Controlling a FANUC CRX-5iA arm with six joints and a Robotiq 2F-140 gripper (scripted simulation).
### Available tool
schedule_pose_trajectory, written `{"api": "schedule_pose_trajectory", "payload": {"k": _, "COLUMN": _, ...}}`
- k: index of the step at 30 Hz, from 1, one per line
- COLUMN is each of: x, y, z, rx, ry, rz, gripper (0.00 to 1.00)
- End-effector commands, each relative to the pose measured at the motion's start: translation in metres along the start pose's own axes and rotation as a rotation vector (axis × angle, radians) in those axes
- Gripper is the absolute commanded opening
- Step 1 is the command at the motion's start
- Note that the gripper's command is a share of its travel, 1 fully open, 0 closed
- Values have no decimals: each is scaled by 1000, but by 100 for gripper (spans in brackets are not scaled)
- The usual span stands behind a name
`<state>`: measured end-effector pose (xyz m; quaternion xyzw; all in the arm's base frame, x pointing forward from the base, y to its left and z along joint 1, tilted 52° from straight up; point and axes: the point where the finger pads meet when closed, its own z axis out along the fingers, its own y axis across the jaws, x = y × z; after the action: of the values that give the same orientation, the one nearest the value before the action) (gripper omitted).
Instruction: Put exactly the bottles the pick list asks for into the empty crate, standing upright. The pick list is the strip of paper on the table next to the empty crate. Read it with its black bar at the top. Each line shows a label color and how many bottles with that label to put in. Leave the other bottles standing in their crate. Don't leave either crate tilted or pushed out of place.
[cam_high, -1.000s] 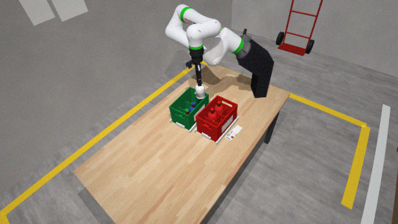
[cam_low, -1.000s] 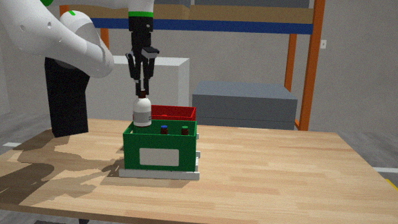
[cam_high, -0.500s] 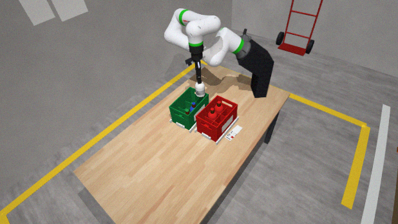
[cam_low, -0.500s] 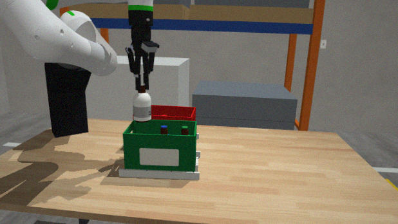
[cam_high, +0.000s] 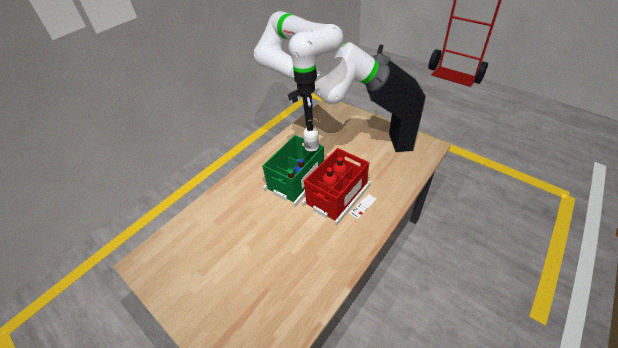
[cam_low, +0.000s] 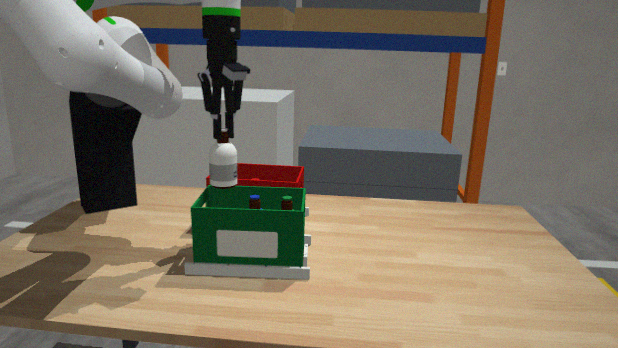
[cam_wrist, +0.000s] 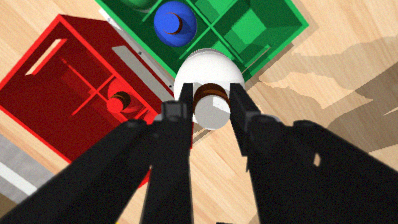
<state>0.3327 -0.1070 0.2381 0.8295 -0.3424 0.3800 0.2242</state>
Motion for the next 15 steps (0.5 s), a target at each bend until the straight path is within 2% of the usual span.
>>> {"api": "schedule_pose_trajectory", "payload": {"k": 1, "x": 0, "y": -6, "z": 0, "rx": 1, "ry": 0, "rz": 0, "gripper": 10}}
{"api": "schedule_pose_trajectory", "payload": {"k": 15, "x": 1, "y": -30, "z": 0, "rx": 1, "ry": 0, "rz": 0, "gripper": 10}}
